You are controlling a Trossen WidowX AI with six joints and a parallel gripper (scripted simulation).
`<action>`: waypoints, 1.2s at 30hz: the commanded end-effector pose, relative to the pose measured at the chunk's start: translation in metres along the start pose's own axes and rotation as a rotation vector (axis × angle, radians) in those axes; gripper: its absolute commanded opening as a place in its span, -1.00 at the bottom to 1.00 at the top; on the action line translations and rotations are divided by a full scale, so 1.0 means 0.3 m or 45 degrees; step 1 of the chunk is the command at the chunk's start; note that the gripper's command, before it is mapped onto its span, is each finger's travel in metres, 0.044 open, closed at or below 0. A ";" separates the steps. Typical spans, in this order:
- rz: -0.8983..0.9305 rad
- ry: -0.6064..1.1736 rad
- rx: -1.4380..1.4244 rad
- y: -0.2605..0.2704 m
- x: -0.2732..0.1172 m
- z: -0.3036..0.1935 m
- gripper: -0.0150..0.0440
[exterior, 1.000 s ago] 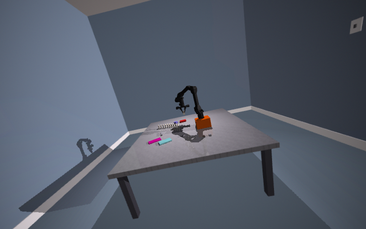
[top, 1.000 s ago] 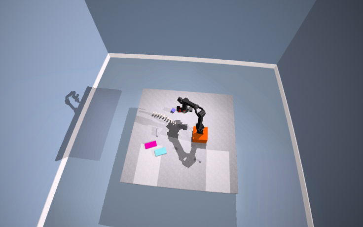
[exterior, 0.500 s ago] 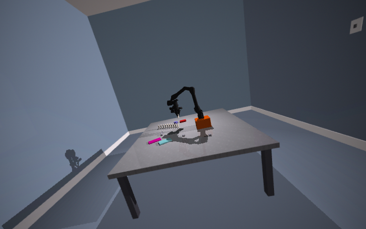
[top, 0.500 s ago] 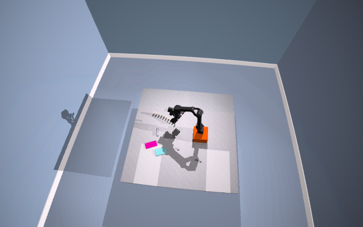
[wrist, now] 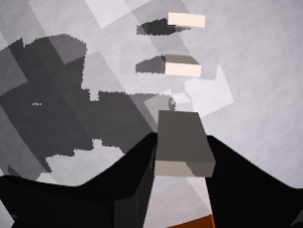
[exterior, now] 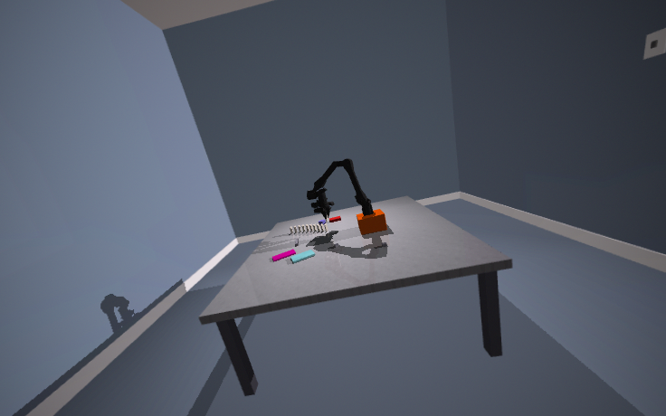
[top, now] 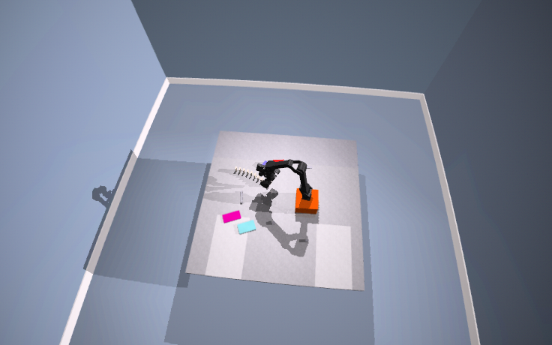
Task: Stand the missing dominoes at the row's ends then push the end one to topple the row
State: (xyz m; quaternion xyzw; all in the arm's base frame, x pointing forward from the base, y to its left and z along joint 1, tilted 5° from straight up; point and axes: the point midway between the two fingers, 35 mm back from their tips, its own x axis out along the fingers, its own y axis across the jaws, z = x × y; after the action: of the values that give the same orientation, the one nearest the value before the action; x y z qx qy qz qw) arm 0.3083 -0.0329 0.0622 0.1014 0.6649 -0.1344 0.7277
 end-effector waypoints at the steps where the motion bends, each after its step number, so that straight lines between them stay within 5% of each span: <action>1: -0.003 -0.001 -0.004 -0.002 0.078 -0.002 -0.13; 9: -0.003 0.000 -0.004 -0.010 0.230 -0.026 -0.13; 21: -0.003 0.000 -0.004 -0.010 0.233 -0.027 -0.13; 33: -0.003 0.000 -0.004 -0.010 0.233 -0.027 0.94; 36: -0.003 0.000 -0.004 -0.010 0.233 -0.027 1.00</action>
State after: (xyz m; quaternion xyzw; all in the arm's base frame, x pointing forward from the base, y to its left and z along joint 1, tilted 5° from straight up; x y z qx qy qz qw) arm 0.3049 -0.0369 -0.0079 0.1011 0.6658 -0.1347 0.7269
